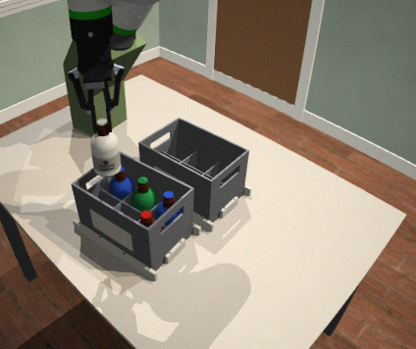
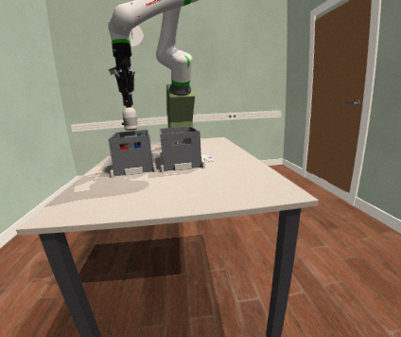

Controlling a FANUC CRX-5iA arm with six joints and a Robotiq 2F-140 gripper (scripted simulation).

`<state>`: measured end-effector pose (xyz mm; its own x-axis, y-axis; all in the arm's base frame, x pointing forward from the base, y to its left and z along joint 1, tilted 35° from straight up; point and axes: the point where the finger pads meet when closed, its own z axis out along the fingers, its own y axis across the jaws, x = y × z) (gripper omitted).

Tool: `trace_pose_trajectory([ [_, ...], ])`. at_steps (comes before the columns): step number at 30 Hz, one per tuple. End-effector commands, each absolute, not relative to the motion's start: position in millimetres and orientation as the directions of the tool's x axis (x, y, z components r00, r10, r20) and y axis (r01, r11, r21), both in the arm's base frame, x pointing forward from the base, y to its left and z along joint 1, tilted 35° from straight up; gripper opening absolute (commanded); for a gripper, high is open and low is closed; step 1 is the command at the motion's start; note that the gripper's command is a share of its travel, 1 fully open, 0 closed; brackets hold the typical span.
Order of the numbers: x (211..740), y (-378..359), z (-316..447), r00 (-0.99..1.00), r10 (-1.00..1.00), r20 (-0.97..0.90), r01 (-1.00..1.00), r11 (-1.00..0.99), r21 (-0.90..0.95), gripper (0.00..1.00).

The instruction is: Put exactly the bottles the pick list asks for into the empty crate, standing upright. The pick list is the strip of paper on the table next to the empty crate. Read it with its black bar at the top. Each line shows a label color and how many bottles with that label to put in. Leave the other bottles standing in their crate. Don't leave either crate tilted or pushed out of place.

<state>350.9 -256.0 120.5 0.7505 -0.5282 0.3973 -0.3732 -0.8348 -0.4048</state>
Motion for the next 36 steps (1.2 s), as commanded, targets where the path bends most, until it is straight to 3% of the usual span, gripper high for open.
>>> trace_pose_trajectory([
  [1,349.5,-249.5,121.5,0.75,-0.528,0.398,-0.374,-0.835,-0.404,0.1],
  [36,338.1,-188.6,125.4,0.75,-0.528,0.398,-0.374,-0.835,-0.404,0.1],
])
